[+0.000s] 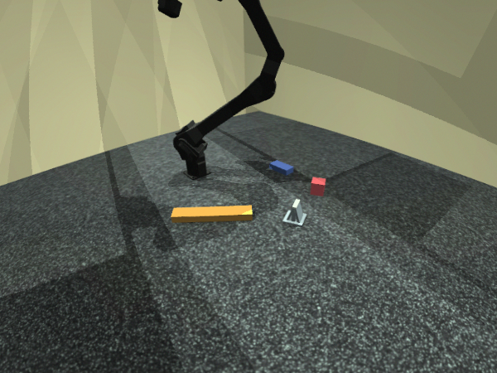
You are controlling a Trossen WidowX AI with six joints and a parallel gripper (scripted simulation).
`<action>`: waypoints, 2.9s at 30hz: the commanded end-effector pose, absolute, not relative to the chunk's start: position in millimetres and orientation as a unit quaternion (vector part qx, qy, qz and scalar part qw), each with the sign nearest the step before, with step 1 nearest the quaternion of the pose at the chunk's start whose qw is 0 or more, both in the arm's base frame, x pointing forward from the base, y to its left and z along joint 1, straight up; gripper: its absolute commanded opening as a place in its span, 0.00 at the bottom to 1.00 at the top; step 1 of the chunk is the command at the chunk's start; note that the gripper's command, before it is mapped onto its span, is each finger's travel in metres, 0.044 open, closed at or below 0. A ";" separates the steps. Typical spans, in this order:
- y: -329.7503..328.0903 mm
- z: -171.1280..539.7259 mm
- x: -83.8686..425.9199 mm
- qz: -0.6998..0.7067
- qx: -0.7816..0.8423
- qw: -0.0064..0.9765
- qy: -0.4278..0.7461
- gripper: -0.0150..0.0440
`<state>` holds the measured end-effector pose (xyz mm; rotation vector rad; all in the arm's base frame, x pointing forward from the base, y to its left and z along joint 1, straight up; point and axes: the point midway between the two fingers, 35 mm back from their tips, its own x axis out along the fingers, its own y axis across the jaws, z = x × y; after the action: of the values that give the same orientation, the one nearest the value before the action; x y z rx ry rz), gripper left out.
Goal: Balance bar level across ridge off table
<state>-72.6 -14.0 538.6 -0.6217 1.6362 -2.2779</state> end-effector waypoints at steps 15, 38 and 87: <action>-75.7 506.3 -97.3 -0.733 -0.221 0.270 0.583 0.79; -178.6 435.4 -80.1 -0.590 -0.240 0.474 0.609 0.79; -241.7 255.9 103.3 -0.132 -0.286 0.711 0.629 0.79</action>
<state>93.4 -244.4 269.8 -0.6409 1.3885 -0.3673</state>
